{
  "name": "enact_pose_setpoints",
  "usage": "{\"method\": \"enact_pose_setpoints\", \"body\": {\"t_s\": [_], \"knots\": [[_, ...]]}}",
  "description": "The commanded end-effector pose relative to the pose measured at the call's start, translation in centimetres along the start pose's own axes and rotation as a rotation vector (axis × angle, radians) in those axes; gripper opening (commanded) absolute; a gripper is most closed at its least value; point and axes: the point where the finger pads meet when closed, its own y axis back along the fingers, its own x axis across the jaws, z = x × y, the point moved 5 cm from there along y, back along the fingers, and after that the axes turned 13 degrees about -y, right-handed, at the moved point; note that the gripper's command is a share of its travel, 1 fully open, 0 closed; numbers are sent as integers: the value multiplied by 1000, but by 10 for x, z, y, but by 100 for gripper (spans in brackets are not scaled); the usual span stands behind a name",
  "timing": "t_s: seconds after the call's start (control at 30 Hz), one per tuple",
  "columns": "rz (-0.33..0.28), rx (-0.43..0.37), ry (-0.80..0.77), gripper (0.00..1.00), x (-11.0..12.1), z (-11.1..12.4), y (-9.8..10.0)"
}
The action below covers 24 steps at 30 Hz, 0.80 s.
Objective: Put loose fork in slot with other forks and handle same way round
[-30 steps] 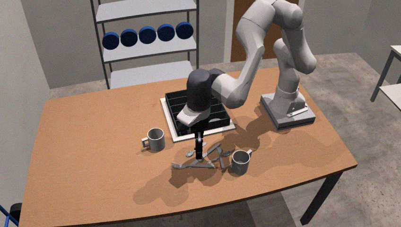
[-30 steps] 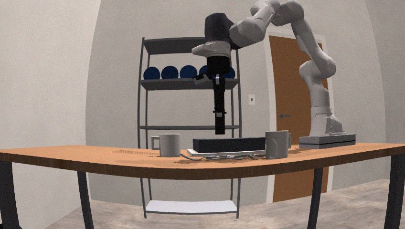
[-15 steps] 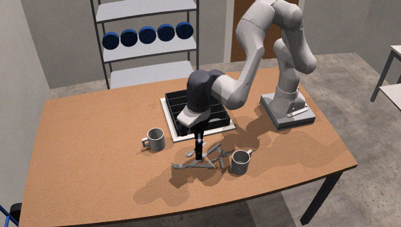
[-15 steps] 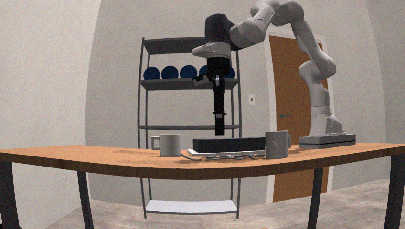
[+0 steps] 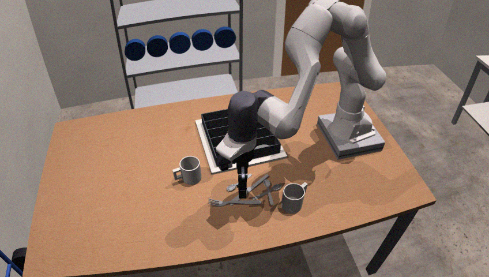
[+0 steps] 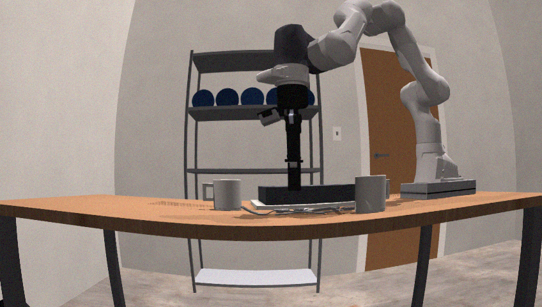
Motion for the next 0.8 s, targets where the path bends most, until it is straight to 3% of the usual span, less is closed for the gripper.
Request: {"method": "enact_pose_setpoints", "body": {"t_s": [0.0, 0.77], "knots": [[-2, 4, -5, 27, -1, -1, -6], [-2, 4, -5, 27, -1, -1, -27]]}}
